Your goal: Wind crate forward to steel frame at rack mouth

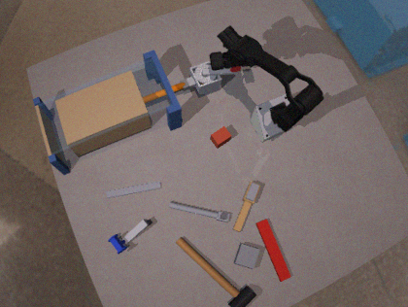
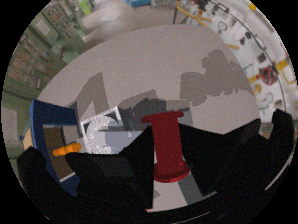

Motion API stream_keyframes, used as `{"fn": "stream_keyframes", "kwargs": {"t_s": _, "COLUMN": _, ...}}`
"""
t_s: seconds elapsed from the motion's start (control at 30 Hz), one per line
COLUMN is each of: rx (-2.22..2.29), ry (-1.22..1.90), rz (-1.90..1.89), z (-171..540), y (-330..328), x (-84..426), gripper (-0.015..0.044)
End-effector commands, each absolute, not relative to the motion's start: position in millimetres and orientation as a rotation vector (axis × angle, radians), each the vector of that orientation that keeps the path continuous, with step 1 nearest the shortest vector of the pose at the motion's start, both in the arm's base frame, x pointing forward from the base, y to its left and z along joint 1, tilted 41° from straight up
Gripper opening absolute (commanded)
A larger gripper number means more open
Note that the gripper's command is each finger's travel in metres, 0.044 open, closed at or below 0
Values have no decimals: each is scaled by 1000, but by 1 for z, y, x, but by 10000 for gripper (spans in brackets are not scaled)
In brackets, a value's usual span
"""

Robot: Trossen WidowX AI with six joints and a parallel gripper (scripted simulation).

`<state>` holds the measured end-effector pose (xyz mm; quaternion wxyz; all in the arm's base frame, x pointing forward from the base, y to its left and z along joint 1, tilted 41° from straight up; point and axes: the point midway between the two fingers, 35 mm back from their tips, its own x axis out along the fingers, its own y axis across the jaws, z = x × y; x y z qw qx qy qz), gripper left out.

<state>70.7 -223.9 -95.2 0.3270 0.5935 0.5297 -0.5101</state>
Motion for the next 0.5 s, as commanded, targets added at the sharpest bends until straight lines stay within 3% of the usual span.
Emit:
{"fn": "stream_keyframes", "kwargs": {"t_s": 0.0, "rx": 1535, "ry": 1377, "rz": -1354, "z": -107, "y": -236, "x": 68, "gripper": 0}}
{"fn": "stream_keyframes", "kwargs": {"t_s": 0.47, "rx": 1534, "ry": 1376, "rz": -1355, "z": -117, "y": -247, "x": 67, "gripper": 0}}
